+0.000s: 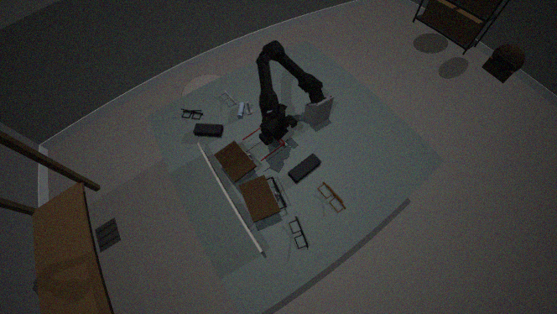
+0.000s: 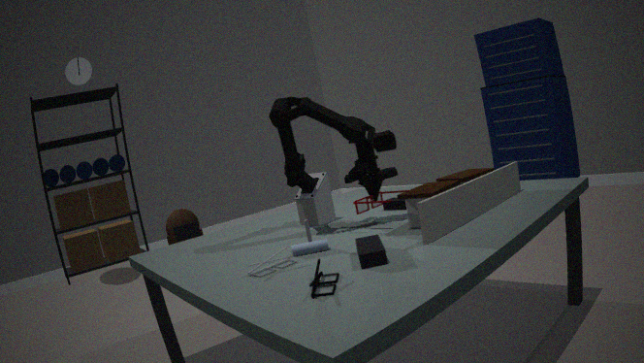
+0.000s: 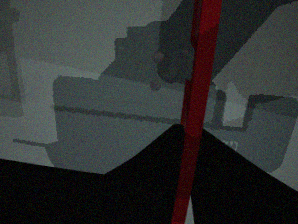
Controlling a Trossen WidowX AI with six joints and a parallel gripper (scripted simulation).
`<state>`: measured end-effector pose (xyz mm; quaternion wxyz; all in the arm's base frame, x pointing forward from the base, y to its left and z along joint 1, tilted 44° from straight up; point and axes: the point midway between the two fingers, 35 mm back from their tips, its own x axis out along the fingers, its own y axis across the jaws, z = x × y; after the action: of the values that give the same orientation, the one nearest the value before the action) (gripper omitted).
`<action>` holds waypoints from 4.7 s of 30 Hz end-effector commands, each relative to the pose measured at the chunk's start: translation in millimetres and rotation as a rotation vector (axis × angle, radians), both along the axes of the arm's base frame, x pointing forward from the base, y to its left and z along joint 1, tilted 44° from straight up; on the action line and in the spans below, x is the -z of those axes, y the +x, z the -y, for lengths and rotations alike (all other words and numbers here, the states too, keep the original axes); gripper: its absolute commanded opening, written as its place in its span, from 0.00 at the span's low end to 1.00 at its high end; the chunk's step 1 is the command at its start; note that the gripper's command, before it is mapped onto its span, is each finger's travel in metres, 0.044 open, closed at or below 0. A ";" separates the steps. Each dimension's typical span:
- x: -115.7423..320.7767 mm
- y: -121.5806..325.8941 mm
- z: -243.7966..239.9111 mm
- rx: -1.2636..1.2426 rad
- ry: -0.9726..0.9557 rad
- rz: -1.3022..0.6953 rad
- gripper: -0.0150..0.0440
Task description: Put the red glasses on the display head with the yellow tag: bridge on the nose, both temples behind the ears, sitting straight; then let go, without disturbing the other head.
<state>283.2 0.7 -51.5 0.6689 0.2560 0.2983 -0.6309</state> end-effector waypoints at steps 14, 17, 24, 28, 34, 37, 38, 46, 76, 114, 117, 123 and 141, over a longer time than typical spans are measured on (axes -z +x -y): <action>1.3 25.6 -0.9 -0.005 -0.005 -0.002 0.25; 1.4 30.0 -1.1 -0.005 -0.005 -0.002 0.25; 1.8 40.3 -1.7 -0.005 -0.005 -0.001 0.25; 2.1 46.2 -2.1 -0.005 -0.005 -0.001 0.25; 2.4 55.1 -2.6 -0.005 -0.005 0.000 0.25; 2.6 59.6 -2.8 -0.005 -0.005 0.000 0.25; 2.6 61.1 -2.9 -0.005 -0.005 0.000 0.25; 3.1 73.0 -3.6 -0.005 -0.005 0.001 0.25; 5.2 117.6 -5.5 -0.005 -0.005 0.003 0.25; 7.7 145.7 -5.5 -0.005 -0.005 0.005 0.25; 7.9 145.8 -5.4 -0.005 -0.005 0.005 0.25; 10.6 145.9 -2.9 -0.005 -0.005 0.005 0.25; 6.0 146.1 -7.9 0.003 0.003 0.003 0.44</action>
<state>428.7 4.6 -61.0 0.6698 0.2558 0.2972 -0.6306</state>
